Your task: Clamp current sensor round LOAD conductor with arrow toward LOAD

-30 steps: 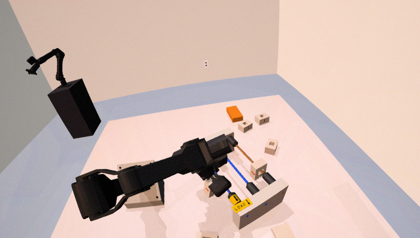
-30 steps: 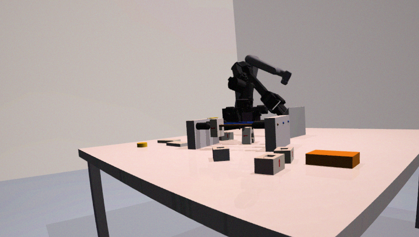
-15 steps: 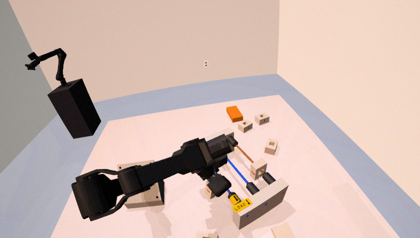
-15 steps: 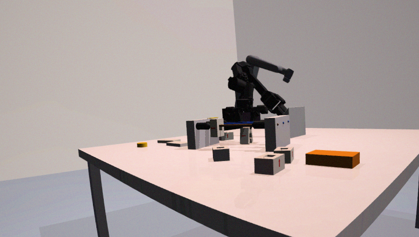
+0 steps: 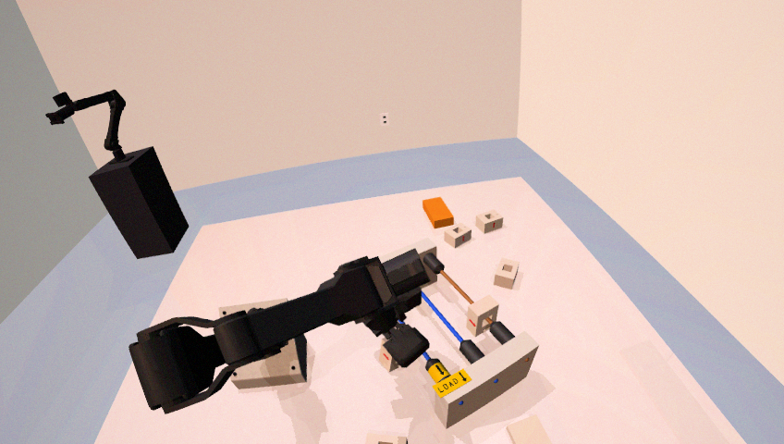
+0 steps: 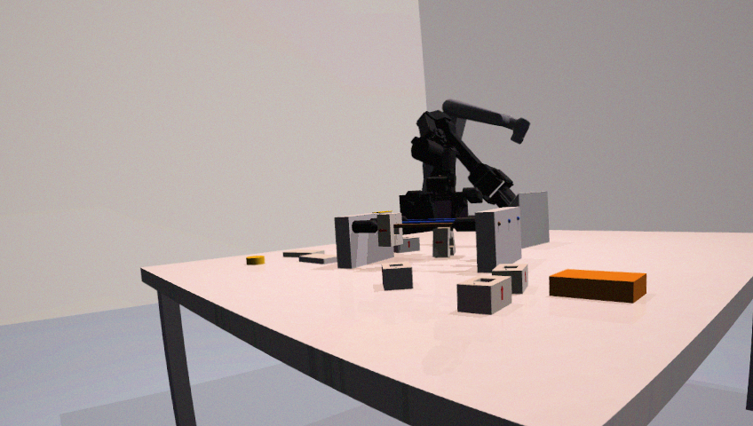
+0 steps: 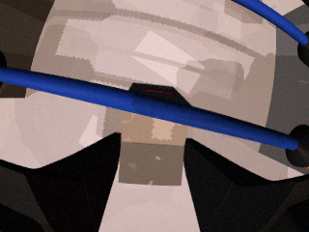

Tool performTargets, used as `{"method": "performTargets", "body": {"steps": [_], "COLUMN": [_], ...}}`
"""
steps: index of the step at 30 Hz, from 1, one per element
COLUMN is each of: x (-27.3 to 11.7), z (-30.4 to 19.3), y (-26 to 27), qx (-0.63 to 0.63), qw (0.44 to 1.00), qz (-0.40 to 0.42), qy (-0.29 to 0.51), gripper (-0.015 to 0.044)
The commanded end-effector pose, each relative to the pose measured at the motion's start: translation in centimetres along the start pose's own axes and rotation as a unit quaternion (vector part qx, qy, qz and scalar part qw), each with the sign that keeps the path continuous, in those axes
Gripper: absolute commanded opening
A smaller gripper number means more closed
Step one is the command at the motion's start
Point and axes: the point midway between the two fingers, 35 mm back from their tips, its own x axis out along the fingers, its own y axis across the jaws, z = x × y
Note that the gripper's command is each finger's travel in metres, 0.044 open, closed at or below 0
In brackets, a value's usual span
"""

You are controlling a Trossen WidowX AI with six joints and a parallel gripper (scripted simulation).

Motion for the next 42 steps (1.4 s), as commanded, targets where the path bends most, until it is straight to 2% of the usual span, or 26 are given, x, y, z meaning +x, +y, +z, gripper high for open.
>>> {"method": "performTargets", "body": {"steps": [1,15,29,41,42], "x": [-0.4,-1.5,-0.9,-1.3,-1.3], "z": [-1.1,-5.7,-6.1,-5.8,-5.8], "y": [0.2,1.0,1.0,0.8,0.8], "qx": [0.000,0.000,-0.001,0.003,0.003], "qw": [1.000,1.000,1.000,1.000,1.000], "qz": [0.001,0.001,0.001,0.000,0.000], "qy": [0.001,0.002,0.002,0.000,0.000], "gripper": [0.0000,0.0000,0.0000,0.0315,0.0327]}}
